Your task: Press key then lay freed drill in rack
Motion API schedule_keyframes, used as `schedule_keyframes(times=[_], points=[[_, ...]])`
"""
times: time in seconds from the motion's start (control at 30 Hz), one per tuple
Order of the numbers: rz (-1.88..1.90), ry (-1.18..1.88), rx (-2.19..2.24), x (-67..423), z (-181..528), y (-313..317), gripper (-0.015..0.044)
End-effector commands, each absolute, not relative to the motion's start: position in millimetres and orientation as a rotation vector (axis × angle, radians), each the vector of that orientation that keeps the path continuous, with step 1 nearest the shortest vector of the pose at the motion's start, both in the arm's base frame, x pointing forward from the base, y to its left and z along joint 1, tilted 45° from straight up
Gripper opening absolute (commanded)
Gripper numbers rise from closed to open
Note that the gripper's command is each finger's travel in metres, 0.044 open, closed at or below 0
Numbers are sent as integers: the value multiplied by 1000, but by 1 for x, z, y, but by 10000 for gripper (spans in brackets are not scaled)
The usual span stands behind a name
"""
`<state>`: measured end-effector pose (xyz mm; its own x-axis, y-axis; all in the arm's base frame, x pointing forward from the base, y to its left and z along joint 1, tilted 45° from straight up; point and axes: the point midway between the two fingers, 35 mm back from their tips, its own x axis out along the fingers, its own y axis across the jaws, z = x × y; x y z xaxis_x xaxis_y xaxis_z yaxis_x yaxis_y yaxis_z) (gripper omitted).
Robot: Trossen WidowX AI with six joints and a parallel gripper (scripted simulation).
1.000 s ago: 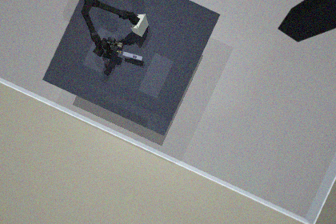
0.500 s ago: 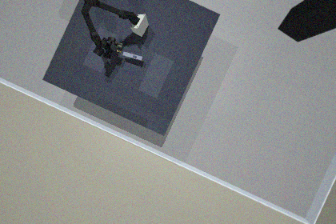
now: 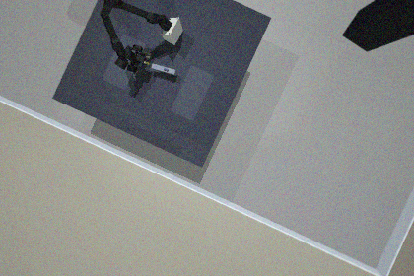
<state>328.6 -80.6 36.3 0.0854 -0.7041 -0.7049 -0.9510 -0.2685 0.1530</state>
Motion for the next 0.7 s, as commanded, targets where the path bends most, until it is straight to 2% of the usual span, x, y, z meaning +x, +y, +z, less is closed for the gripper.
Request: schedule_keyframes(times=[0.0,0.67], points=[[982,1635,-2029,330,39,-79,0],[982,1635,-2029,329,42,-75,0]])
